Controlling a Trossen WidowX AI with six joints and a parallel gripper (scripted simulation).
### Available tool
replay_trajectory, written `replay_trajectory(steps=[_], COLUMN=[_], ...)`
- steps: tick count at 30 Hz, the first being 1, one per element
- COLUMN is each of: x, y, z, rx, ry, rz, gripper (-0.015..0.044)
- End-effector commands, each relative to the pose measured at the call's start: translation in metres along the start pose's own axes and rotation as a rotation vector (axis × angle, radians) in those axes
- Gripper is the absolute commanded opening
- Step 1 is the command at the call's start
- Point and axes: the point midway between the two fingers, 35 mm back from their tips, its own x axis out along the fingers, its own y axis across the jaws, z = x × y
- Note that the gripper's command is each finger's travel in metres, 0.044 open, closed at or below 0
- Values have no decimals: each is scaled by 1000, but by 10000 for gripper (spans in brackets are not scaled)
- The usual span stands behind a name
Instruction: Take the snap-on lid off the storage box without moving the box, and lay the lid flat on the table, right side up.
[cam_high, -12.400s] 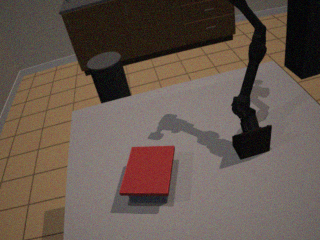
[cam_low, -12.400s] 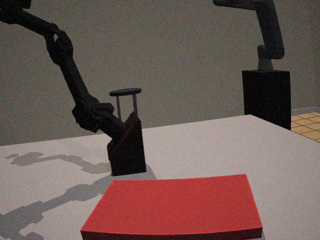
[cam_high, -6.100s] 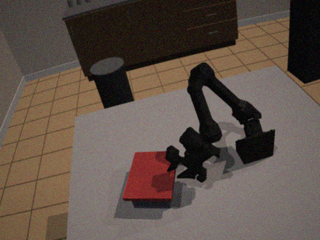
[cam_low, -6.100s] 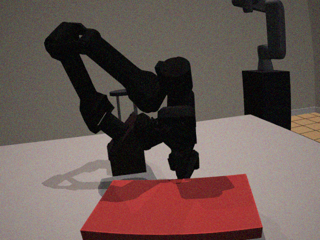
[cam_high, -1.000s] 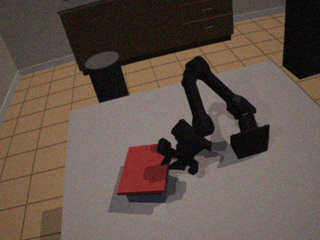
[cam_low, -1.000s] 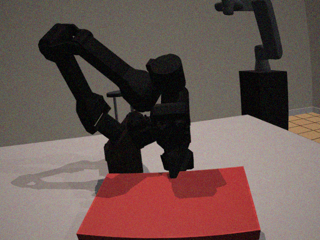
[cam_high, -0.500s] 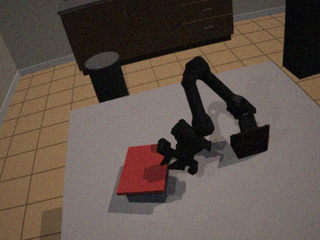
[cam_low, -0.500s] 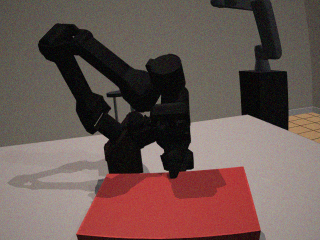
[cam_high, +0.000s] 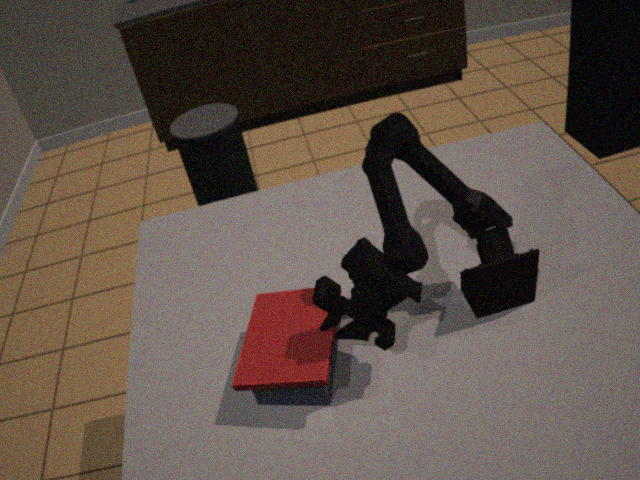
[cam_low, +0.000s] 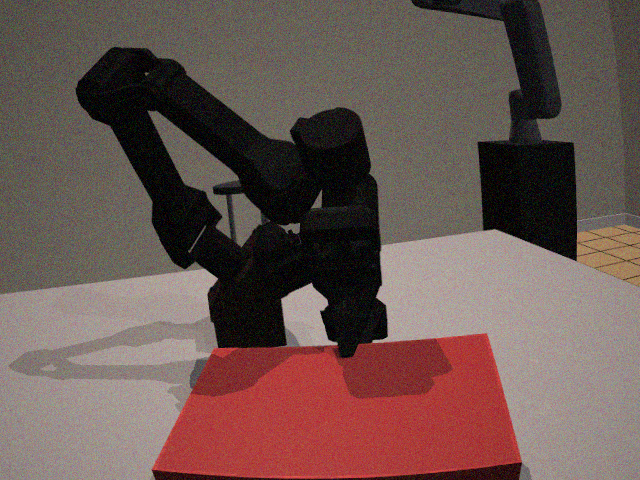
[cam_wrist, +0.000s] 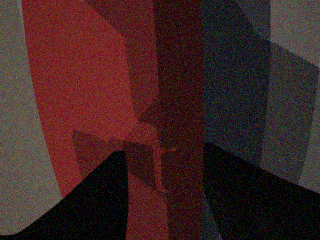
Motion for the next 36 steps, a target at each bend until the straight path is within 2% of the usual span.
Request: replay_trajectory(steps=[1,36], x=[1,-14], y=[0,24], z=[0,0], rx=[0,3], ry=[2,4], rz=[-1,1], gripper=[0,0])
